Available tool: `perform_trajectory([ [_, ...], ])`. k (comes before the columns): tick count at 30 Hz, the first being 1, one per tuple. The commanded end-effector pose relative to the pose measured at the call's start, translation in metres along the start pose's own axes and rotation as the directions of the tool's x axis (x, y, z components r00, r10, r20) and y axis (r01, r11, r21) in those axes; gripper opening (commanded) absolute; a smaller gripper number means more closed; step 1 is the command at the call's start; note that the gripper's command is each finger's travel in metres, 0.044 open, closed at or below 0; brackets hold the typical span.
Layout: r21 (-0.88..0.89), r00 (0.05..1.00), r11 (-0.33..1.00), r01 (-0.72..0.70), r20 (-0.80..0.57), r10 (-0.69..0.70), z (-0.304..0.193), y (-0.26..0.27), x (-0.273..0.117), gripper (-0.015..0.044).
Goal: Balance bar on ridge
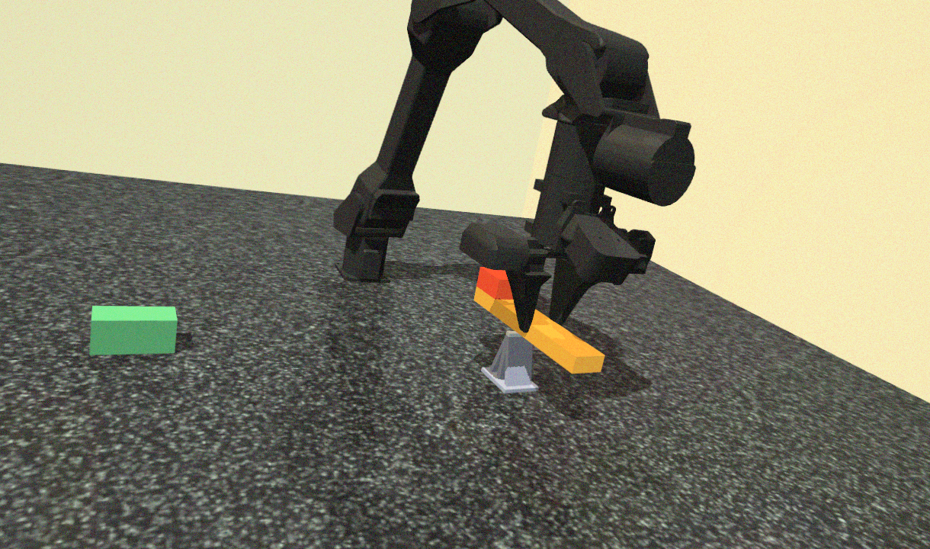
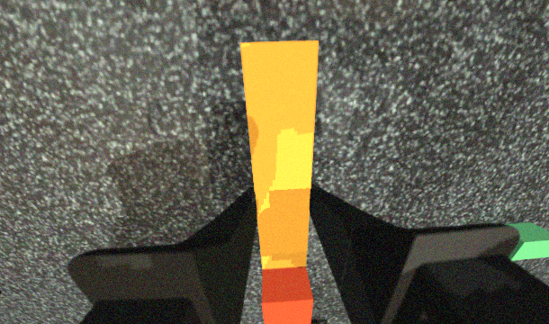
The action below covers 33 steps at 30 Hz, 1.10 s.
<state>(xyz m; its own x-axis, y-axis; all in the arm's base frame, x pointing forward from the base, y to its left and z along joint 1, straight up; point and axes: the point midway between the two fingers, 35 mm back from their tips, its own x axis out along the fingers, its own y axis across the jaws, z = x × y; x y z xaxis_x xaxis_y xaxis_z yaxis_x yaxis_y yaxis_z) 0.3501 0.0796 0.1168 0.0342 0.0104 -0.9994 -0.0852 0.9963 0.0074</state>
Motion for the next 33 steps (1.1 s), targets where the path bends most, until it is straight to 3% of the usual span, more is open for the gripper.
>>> perform_trajectory([
  [1, -0.001, 1.0, 1.0, 0.002, 0.002, -0.002, 0.0002, -0.0005, 0.0, 0.0],
  [33, -0.001, 1.0, 1.0, 0.002, 0.002, -0.002, 0.0, -0.0005, 0.0026, 0.0],
])
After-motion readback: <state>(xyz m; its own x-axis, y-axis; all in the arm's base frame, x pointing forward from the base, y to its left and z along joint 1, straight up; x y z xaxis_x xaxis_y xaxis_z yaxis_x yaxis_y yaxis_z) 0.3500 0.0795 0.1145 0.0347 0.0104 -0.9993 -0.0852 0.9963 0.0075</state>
